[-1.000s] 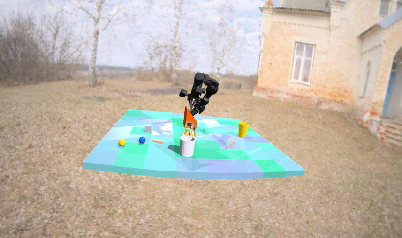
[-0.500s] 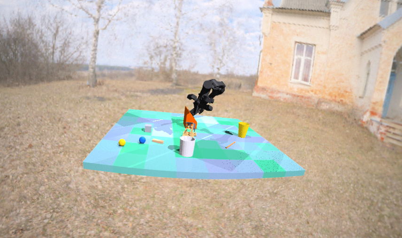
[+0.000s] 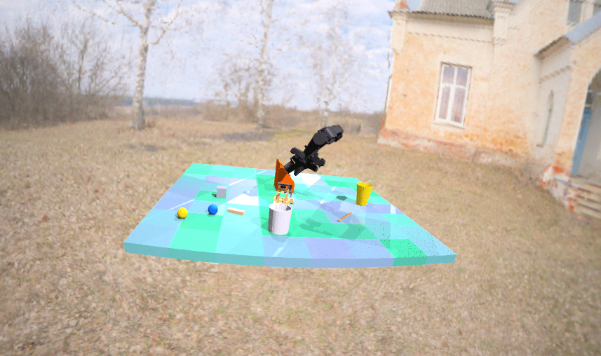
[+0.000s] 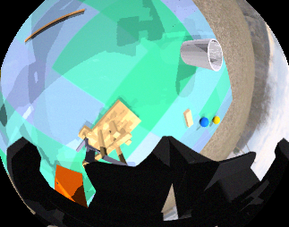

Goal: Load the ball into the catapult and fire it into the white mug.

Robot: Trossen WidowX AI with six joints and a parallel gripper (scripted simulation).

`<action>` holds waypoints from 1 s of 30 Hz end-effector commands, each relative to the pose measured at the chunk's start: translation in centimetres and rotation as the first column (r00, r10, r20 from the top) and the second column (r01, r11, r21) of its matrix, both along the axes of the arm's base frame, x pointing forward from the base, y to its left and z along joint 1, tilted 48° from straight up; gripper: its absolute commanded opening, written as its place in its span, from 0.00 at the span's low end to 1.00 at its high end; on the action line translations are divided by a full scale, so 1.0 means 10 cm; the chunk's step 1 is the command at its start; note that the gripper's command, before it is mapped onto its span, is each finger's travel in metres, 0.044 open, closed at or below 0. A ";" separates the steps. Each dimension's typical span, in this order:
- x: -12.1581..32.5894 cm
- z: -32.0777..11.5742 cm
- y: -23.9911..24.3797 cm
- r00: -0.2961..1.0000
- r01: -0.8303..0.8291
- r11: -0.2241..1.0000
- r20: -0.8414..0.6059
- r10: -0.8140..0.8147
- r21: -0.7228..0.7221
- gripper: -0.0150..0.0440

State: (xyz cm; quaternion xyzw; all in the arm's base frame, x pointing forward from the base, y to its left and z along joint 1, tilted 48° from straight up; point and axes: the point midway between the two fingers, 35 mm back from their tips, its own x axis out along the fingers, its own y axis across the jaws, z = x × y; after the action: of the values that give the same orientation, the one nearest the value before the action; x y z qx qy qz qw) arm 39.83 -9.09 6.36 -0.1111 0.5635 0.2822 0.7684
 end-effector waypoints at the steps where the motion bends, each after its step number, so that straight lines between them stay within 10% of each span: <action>1: -0.19 -0.02 0.11 0.995 -0.095 0.995 -0.021 0.095 -0.041 0.25; 30: -1.66 -0.12 0.67 0.644 -0.765 0.616 -0.230 0.730 -0.187 0.25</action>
State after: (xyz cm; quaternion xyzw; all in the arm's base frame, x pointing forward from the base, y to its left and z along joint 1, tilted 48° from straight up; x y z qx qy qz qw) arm 23.64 -2.43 5.29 -0.4153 0.5473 0.5007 0.5266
